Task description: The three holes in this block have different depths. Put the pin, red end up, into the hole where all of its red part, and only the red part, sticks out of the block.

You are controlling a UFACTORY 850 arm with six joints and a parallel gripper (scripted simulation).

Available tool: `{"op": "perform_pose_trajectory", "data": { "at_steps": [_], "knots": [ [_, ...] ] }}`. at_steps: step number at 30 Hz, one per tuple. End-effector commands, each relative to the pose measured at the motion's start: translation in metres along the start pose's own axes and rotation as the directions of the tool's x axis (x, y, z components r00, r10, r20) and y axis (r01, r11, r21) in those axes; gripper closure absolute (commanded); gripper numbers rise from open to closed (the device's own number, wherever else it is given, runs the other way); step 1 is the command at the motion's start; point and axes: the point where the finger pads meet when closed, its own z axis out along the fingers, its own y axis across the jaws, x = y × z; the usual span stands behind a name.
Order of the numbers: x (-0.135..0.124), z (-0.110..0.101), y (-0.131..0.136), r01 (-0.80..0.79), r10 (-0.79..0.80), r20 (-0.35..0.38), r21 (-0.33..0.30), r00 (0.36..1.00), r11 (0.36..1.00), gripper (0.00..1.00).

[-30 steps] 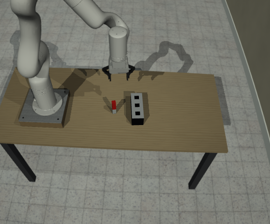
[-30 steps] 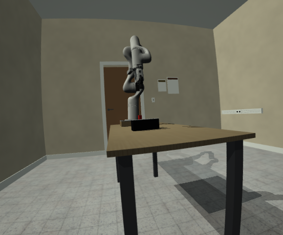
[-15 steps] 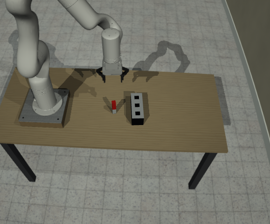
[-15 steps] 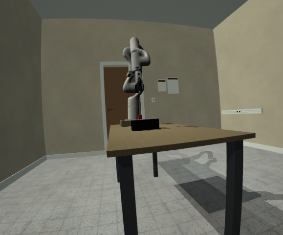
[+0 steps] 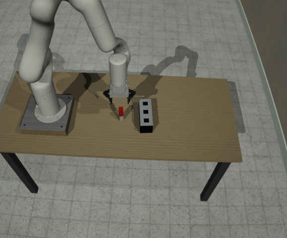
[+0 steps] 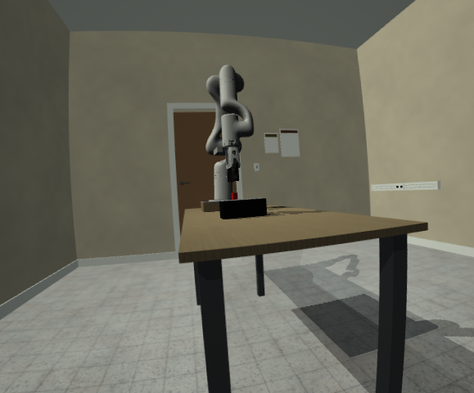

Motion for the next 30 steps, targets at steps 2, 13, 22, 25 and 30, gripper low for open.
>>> {"op": "perform_pose_trajectory", "data": {
  "at_steps": [2,13,22,25,30],
  "knots": [
    [0.0,0.04,-0.005,0.0,0.0,0.004,0.006,1.0,1.0,0.0],
    [0.0,0.04,-0.005,0.0,0.0,0.004,0.006,1.0,1.0,0.0],
    [0.0,0.08,-0.006,0.0,0.0,0.004,0.007,1.0,1.0,0.0],
    [0.0,0.08,-0.006,0.0,0.0,0.004,0.007,1.0,1.0,0.0],
    [0.0,0.08,-0.006,0.0,0.0,0.004,0.007,1.0,1.0,0.0]
  ]
}}
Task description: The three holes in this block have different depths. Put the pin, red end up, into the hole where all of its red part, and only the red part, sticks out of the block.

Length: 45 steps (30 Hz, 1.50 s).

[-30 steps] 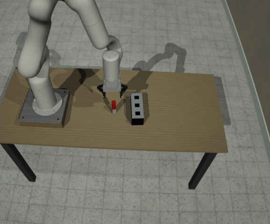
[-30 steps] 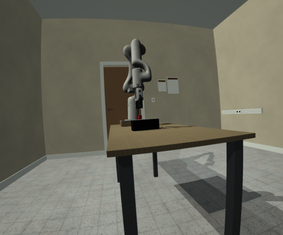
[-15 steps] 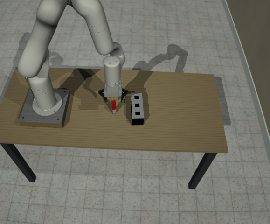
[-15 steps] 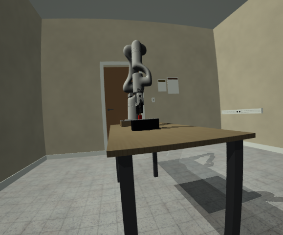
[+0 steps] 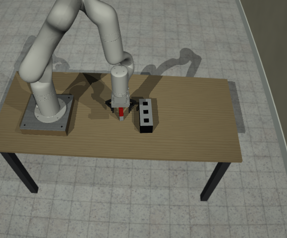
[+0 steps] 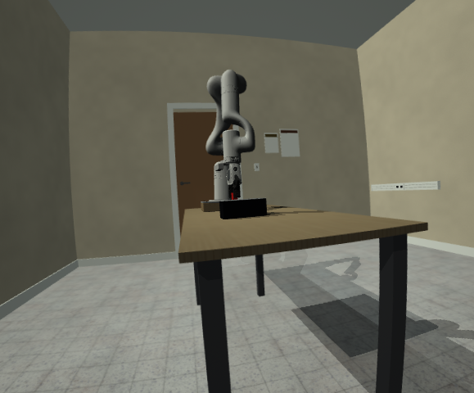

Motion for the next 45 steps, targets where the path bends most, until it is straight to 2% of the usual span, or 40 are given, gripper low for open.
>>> {"op": "perform_pose_trajectory", "data": {
  "at_steps": [1,3,4,37,38,45],
  "knots": [
    [-0.0001,0.0007,-0.0011,0.001,-0.001,0.005,0.004,1.0,1.0,0.0],
    [-0.0001,0.0007,-0.0011,0.001,-0.001,0.005,0.004,1.0,1.0,0.0],
    [0.0001,-0.0002,-0.0009,0.0,0.0,0.0,0.002,1.0,1.0,1.0],
    [0.0001,-0.0002,-0.0009,0.0,0.0,0.001,0.002,1.0,1.0,1.0],
    [0.0008,-0.0092,-0.001,0.0,0.0,0.003,0.002,1.0,1.0,1.0],
    [0.0008,-0.0092,-0.001,0.0,0.0,0.003,0.002,1.0,1.0,1.0]
  ]
}}
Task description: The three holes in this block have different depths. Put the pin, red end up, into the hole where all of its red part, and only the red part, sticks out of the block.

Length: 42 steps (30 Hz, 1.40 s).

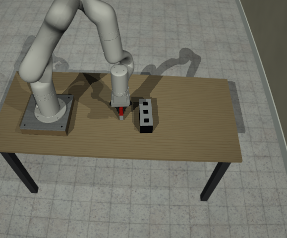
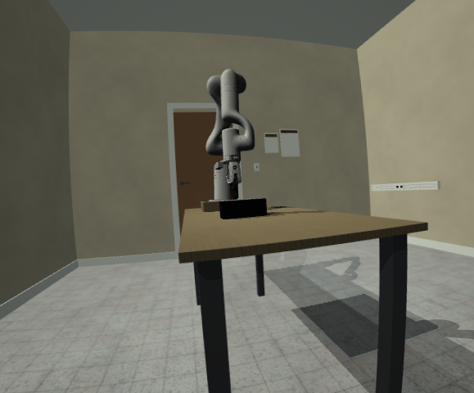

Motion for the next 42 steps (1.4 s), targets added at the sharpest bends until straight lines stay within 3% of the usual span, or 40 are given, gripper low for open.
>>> {"op": "perform_pose_trajectory", "data": {
  "at_steps": [1,9,10,26,27,42],
  "knots": [
    [0.0,-0.002,-0.001,0.0,0.0,0.0,0.001,1.0,1.0,1.0],
    [0.0,-0.002,-0.001,0.0,0.0,0.0,0.001,1.0,1.0,1.0],
    [0.0,-0.013,-0.001,0.0,0.0,0.0,0.001,1.0,1.0,1.0],
    [0.0,-0.013,-0.001,0.0,0.0,0.0,0.001,1.0,1.0,1.0],
    [0.0,-0.027,-0.001,0.0,0.0,0.0,0.001,1.0,1.0,1.0],
    [0.0,-0.027,-0.001,0.0,0.0,0.0,0.001,1.0,1.0,1.0]
  ]
}}
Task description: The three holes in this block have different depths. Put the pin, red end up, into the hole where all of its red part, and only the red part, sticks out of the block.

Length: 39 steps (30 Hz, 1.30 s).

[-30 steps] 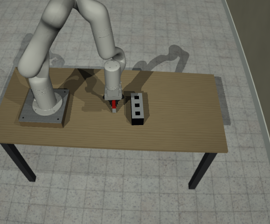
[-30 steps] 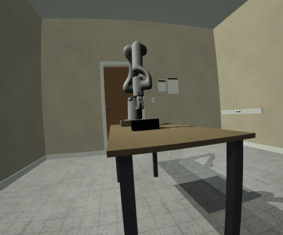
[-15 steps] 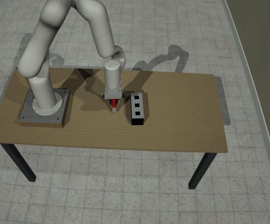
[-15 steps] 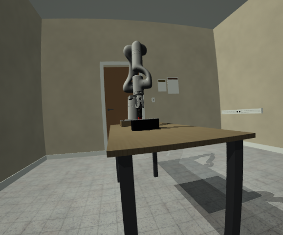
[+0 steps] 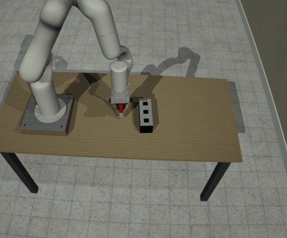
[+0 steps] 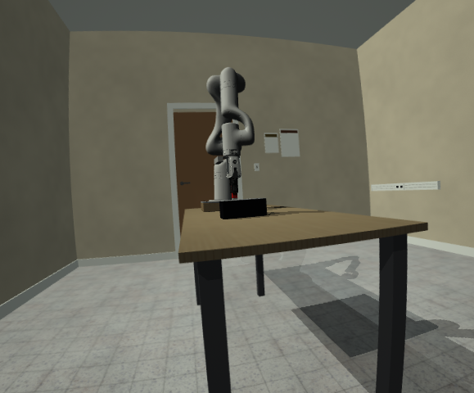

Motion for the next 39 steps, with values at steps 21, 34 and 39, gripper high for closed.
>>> {"op": "perform_pose_trajectory", "data": {
  "at_steps": [21,34,39],
  "knots": [
    [0.0,-0.087,-0.001,0.0,0.0,0.0,0.002,1.0,1.0,1.0],
    [0.0,-0.115,-0.001,0.0,0.0,0.0,0.002,1.0,1.0,1.0],
    [0.001,-0.186,0.0,0.0,0.0,0.002,0.002,1.0,1.0,1.0]
  ]
}}
